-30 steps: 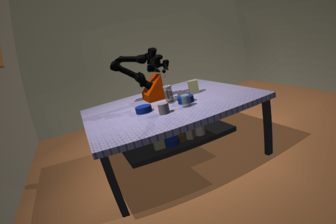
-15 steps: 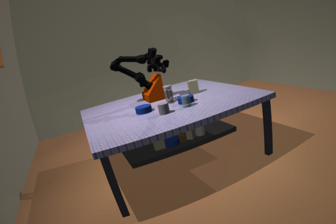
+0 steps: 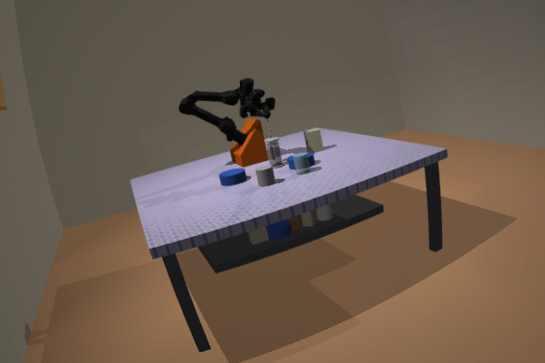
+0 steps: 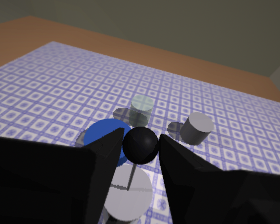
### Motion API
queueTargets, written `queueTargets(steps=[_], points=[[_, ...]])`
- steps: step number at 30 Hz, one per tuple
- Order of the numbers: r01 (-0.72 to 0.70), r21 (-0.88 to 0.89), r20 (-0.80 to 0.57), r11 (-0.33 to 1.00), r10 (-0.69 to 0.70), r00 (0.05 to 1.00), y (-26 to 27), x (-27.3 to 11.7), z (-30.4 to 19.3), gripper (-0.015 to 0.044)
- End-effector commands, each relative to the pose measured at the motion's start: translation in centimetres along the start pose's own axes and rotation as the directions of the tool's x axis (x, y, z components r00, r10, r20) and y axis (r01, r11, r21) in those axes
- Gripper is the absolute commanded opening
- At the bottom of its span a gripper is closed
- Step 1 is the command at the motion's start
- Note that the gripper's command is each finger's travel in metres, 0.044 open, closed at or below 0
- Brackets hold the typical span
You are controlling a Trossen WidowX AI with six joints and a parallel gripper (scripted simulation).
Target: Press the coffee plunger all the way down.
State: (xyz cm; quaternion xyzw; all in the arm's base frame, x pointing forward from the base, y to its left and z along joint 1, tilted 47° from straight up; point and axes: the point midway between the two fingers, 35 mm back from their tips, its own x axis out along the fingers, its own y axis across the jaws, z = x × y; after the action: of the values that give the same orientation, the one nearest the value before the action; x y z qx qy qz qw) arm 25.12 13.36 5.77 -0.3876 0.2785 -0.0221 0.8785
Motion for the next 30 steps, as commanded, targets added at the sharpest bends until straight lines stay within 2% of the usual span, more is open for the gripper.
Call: queueTargets(steps=[1, 30], points=[[-0.008, -0.019, -0.028, 1.0, 0.007, 1.0, 0.3, 0.8, -1.6, 0.0113], [-0.011, -0.019, -0.03, 1.0, 0.01, 0.999, 0.8, 3.9, -5.3, 0.0113]])
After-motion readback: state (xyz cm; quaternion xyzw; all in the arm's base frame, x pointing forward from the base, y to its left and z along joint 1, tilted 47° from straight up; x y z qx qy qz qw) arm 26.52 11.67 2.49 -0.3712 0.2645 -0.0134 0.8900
